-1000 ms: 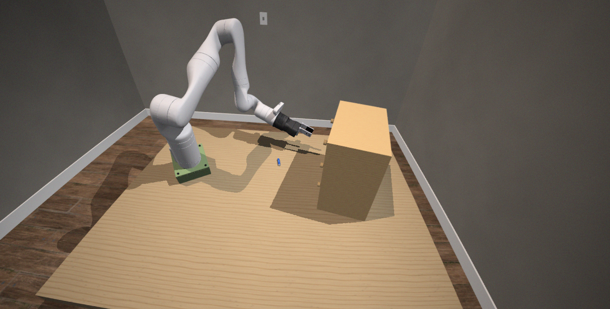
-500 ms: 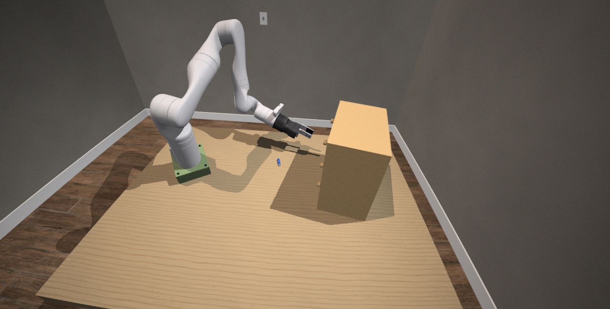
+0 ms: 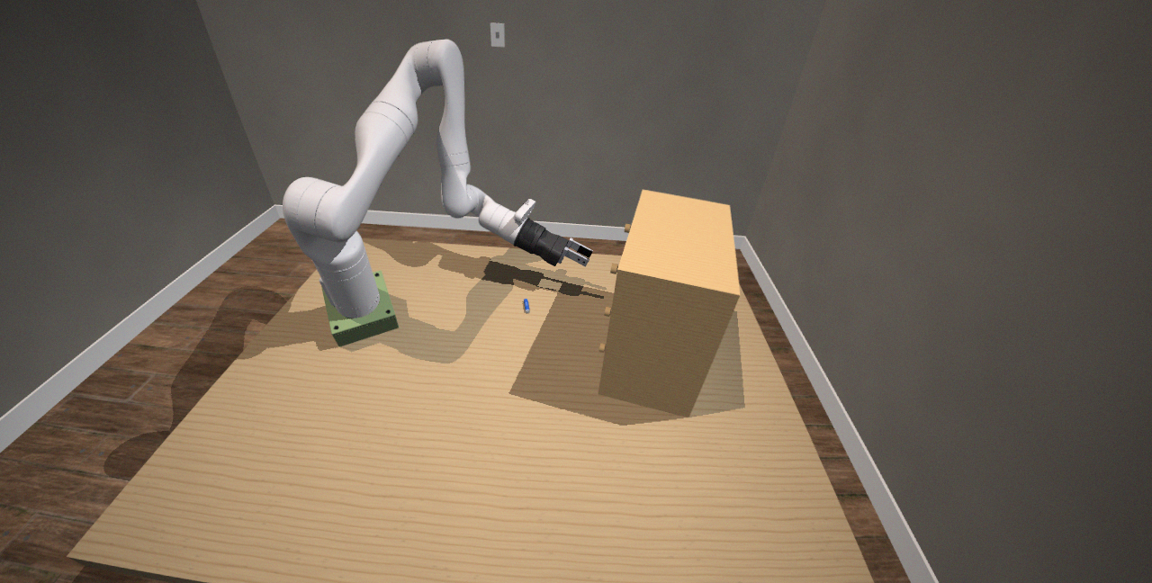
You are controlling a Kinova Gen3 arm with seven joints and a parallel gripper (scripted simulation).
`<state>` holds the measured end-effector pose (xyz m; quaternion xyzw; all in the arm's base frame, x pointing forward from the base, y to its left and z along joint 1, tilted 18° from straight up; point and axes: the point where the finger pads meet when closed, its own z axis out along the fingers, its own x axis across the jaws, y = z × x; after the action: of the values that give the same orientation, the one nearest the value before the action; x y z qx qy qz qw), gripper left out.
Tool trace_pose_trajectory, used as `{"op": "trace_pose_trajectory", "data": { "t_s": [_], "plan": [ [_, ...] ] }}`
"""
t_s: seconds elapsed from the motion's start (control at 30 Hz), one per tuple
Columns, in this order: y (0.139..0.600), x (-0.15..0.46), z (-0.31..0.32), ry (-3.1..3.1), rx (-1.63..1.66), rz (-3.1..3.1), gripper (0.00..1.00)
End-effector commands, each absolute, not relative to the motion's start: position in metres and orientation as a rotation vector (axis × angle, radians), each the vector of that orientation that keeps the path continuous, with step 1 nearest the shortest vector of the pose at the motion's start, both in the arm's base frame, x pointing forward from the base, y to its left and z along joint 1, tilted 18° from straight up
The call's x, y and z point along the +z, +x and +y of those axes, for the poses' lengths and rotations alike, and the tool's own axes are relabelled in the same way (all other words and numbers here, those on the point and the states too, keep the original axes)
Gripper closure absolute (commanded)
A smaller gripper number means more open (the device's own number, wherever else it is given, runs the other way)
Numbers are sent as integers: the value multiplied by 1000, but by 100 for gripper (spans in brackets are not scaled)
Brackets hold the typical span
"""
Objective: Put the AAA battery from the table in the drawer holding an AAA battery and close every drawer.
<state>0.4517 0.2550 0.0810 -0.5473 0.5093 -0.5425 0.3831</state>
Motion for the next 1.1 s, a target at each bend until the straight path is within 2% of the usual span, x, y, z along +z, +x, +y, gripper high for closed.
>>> {"op": "trace_pose_trajectory", "data": {
  "t_s": [0.0,1.07],
  "plan": [
    [453,81,249,-1396,-1391,1298,33],
    [464,80,196,-1396,-1391,1298,33]
  ]
}}
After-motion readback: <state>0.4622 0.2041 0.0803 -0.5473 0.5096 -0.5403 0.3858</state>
